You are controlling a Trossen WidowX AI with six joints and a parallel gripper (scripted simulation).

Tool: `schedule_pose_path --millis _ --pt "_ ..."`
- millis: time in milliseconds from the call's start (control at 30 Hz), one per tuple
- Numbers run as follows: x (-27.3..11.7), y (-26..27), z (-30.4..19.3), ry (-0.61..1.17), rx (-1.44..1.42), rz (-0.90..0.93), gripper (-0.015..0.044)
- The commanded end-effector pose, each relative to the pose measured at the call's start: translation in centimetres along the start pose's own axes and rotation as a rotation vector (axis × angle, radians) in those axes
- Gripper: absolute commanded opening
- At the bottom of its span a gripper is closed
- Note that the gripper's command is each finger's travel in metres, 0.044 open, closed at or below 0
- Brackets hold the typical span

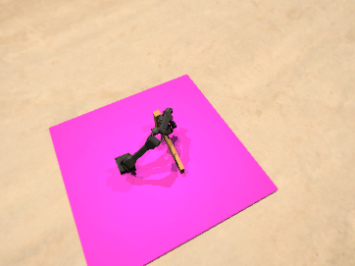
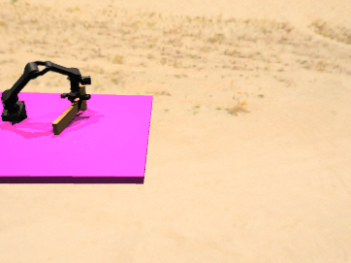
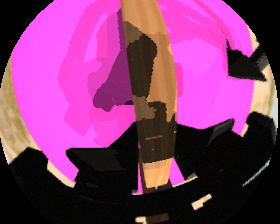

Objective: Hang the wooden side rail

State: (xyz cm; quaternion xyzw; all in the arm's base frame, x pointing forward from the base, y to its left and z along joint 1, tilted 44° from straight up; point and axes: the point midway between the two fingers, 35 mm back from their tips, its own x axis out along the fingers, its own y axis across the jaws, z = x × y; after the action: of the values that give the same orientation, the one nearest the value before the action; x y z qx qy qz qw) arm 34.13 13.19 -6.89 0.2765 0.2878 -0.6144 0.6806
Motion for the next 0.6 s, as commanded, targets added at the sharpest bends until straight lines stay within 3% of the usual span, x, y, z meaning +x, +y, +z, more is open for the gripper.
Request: schedule_pose_path --millis 0,567 --pt "-0.34 -0.03 -0.41 0.007 0.000 0.010 0.0000" --pt "-0.16 -0.10 -0.59 0.007 0.000 0.010 0.0000"
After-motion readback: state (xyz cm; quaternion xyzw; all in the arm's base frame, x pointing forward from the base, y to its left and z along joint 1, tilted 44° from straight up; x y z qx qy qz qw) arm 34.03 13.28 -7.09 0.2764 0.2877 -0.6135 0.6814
